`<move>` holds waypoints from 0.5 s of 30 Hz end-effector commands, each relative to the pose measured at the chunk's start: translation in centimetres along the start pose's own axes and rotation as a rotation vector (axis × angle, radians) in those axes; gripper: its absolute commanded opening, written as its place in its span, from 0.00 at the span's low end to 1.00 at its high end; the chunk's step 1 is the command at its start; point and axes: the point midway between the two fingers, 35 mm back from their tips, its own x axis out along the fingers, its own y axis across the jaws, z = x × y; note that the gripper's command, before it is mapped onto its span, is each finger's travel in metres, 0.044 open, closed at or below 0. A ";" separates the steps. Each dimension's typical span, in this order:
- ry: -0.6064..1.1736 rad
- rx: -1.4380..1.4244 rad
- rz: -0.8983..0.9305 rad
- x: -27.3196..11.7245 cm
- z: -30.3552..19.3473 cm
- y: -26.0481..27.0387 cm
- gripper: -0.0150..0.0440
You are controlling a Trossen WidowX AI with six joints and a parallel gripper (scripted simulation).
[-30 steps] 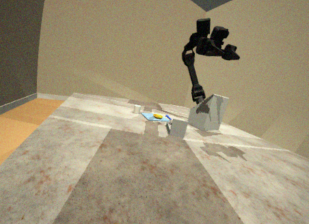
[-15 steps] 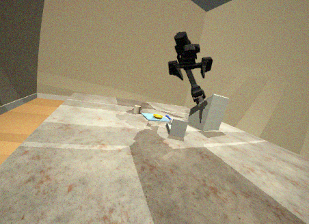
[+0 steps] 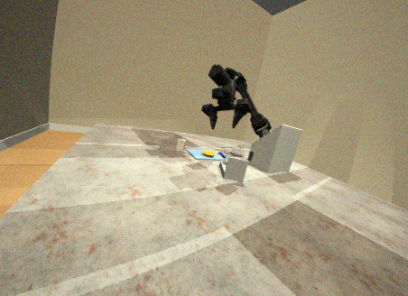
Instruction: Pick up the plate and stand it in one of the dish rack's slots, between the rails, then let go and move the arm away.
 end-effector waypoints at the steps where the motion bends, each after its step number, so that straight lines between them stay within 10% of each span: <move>1: 0.071 0.090 -0.079 0.7 -2.5 -3.0 0.93; 15: 0.294 0.364 -0.349 1.5 -11.7 -11.3 0.93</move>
